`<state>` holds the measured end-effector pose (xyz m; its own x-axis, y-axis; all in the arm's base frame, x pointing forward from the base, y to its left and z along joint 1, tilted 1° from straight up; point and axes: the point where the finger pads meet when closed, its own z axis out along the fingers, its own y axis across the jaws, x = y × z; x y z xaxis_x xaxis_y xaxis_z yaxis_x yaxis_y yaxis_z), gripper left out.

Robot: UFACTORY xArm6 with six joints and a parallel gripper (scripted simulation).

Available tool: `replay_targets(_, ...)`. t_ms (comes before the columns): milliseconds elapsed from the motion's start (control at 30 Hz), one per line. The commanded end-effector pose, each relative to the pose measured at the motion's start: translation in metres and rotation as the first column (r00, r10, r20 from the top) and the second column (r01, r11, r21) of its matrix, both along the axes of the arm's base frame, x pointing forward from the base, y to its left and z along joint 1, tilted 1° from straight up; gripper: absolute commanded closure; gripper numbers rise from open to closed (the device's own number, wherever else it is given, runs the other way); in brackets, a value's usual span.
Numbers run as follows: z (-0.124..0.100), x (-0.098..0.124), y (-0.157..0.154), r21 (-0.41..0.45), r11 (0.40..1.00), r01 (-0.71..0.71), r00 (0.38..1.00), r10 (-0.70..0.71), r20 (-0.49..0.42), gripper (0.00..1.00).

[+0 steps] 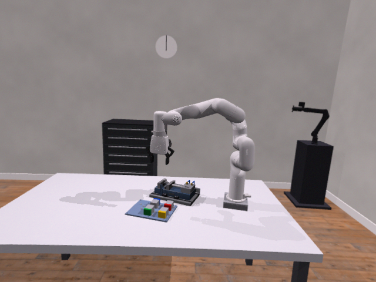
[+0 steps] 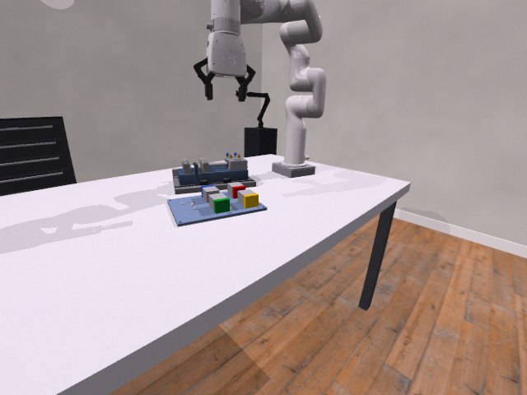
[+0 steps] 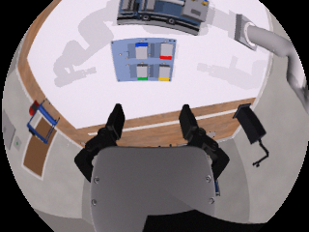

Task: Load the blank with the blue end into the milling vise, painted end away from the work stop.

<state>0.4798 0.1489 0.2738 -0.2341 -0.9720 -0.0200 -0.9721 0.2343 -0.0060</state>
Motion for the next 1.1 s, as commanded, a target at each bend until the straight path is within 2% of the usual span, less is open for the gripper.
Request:
replay_targets(0,0.005,0.0,0.0,0.001,1.0,0.0,1.0,0.0,0.004,0.0)
replay_targets(300,0.029,-0.003,-0.006,0.0,1.0,0.0,1.0,0.0,0.002,0.0)
replay_targets(1067,0.02,-0.002,-0.004,0.0,1.0,0.0,1.0,0.0,0.002,0.0)
